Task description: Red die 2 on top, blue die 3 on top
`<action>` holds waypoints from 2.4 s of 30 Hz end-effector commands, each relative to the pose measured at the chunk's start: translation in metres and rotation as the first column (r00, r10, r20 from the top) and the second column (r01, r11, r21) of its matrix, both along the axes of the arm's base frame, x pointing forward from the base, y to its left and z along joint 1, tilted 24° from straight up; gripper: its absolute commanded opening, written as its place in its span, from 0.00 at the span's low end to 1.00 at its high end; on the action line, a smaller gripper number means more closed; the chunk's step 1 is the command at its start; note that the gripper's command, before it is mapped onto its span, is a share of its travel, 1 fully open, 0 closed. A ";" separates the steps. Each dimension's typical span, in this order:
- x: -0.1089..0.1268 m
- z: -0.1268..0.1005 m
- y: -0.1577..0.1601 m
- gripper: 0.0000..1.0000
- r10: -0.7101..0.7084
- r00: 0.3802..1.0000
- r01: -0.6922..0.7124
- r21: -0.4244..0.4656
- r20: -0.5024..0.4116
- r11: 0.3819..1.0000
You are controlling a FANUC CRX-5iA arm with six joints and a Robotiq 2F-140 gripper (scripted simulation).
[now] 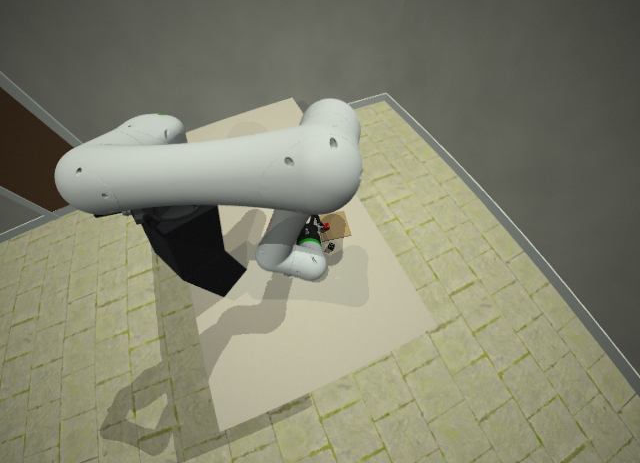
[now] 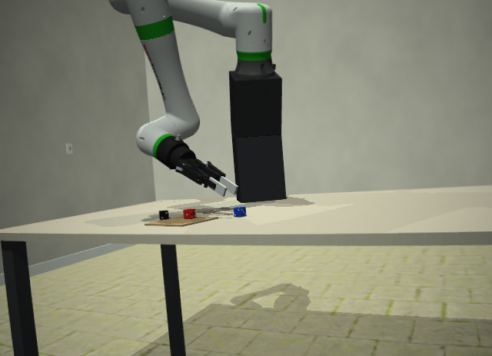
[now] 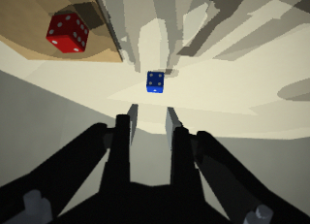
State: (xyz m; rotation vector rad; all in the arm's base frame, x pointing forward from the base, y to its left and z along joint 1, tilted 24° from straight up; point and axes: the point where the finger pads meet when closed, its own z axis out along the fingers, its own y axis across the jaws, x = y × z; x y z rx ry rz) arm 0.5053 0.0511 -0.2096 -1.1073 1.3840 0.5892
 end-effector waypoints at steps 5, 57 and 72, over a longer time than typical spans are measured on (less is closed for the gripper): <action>-0.010 0.024 -0.005 0.25 0.000 1.000 0.000 0.000 0.000 1.000; -0.001 0.080 0.042 0.25 -0.396 0.885 0.053 -0.792 -0.245 0.608; -0.003 0.086 0.046 1.00 -0.425 0.870 0.039 -0.826 -0.249 0.563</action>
